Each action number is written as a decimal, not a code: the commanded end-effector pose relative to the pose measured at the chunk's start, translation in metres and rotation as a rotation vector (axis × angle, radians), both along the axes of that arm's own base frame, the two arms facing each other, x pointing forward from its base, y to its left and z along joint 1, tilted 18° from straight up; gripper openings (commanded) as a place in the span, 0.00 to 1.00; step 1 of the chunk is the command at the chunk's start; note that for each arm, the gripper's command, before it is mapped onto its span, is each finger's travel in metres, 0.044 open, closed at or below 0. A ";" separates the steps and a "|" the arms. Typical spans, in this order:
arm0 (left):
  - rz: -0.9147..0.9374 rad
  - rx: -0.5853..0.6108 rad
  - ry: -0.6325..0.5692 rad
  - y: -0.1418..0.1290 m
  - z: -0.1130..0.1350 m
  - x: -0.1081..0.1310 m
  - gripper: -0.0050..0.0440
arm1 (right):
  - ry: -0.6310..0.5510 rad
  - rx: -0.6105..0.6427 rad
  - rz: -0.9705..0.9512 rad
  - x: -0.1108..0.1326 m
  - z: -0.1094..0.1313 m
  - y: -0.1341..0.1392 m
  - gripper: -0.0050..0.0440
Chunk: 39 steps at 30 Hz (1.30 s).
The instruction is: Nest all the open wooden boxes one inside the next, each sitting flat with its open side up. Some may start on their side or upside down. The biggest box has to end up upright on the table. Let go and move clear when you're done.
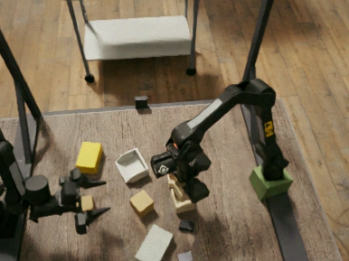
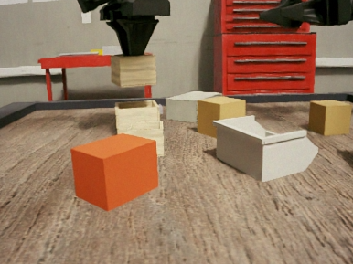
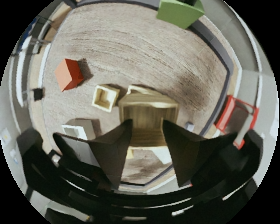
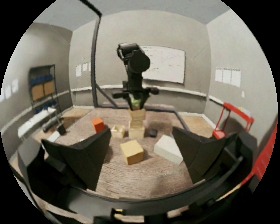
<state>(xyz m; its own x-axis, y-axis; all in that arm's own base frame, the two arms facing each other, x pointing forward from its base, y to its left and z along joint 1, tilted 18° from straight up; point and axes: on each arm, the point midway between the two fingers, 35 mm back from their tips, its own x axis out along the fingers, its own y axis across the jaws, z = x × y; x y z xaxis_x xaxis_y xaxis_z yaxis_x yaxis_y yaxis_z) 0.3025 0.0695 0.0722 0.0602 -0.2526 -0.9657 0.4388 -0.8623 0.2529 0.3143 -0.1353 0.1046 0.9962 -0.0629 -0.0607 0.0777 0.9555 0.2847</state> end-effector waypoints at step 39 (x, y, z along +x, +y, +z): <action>-0.131 0.002 -0.063 -0.009 -0.024 0.007 0.62 | -0.001 0.003 0.000 0.000 0.000 0.000 0.92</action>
<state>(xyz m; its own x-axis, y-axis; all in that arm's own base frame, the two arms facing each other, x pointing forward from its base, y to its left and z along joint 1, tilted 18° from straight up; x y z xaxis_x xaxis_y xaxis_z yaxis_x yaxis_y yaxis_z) 0.3078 0.0611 0.0438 0.0689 -0.2630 -0.9623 0.3163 -0.9091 0.2711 0.3143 -0.1353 0.1046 0.9962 -0.0629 -0.0607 0.0777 0.9555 0.2847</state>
